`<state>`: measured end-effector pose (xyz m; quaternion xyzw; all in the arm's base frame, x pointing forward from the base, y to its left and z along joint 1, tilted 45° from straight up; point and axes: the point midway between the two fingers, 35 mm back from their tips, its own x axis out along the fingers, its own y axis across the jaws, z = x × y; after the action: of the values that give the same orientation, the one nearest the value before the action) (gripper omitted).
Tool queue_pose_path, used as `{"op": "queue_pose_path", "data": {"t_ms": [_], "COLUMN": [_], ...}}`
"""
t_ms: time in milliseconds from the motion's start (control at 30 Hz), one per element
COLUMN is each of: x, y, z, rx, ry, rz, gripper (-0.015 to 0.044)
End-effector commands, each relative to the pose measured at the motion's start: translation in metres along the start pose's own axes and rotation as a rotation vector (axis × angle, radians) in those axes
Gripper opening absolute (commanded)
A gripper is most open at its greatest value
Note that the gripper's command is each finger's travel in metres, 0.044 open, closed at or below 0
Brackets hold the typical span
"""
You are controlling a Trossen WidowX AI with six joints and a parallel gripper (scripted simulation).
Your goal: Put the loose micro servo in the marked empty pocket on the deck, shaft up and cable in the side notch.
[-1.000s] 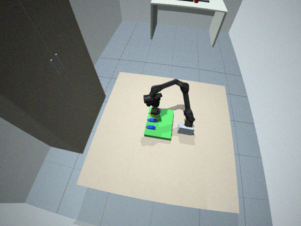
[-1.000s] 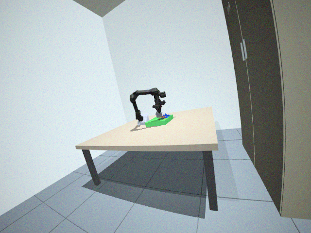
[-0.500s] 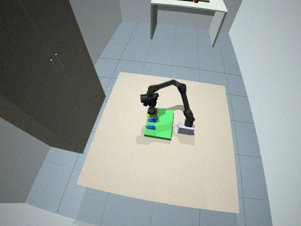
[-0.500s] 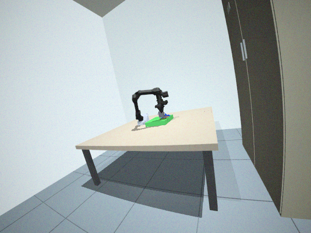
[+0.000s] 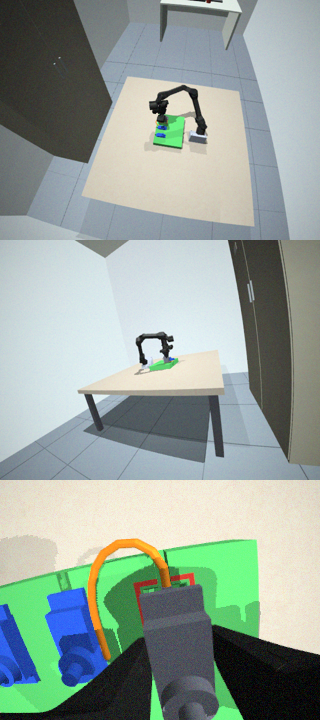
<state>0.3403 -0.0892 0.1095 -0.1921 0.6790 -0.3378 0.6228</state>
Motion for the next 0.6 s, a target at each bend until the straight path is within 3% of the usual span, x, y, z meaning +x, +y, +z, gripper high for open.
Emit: {"op": "queue_pose_path", "data": {"t_ms": [0,567], "x": [-0.001,0.014], "y": [0.0,0.0], "z": [0.0,0.001], "rx": [-0.004,-0.003], "ry": [-0.006,-0.007], "rz": [-0.001,-0.002], "gripper": [0.0,0.0]}}
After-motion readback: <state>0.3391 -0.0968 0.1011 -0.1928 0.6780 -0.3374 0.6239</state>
